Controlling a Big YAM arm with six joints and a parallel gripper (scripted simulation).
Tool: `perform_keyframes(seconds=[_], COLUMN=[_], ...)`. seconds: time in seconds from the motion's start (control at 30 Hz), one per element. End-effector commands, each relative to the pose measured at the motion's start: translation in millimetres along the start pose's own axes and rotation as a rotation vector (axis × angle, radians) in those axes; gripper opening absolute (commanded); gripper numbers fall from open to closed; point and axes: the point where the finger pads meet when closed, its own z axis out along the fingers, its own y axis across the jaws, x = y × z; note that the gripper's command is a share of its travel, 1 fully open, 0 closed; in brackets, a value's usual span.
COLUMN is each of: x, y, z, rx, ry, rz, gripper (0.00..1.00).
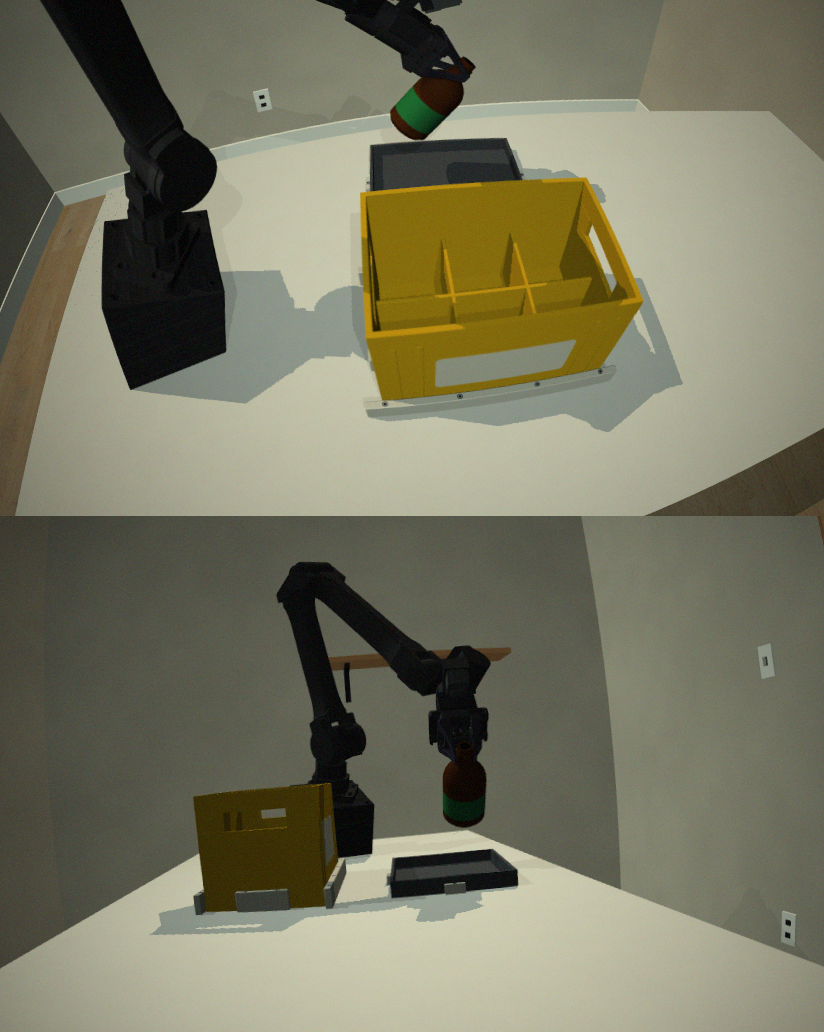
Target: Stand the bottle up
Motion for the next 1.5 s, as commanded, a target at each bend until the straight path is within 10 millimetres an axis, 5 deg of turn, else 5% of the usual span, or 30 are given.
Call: perform_keyframes(seconds=[0.0, 1.1, 1.13, 1.27, 1.47], x=[-14.4, -9.0, -23.4, -1.8, -9.7], y=[12.9, 11.7, 15.2, 10.1, 13.5], z=[-6.2, -4.5, -8.5, -2.5, -3.5], rx=[-0.032, -0.028, -0.039, -0.024, -0.03], ry=[-0.039, -0.038, -0.063, -0.047, -0.095], rz=[0.016, 0.007, 0.029, -0.004, 0.007], gripper=[0.0, 0.0, 0.0, 0.0, 0.0])
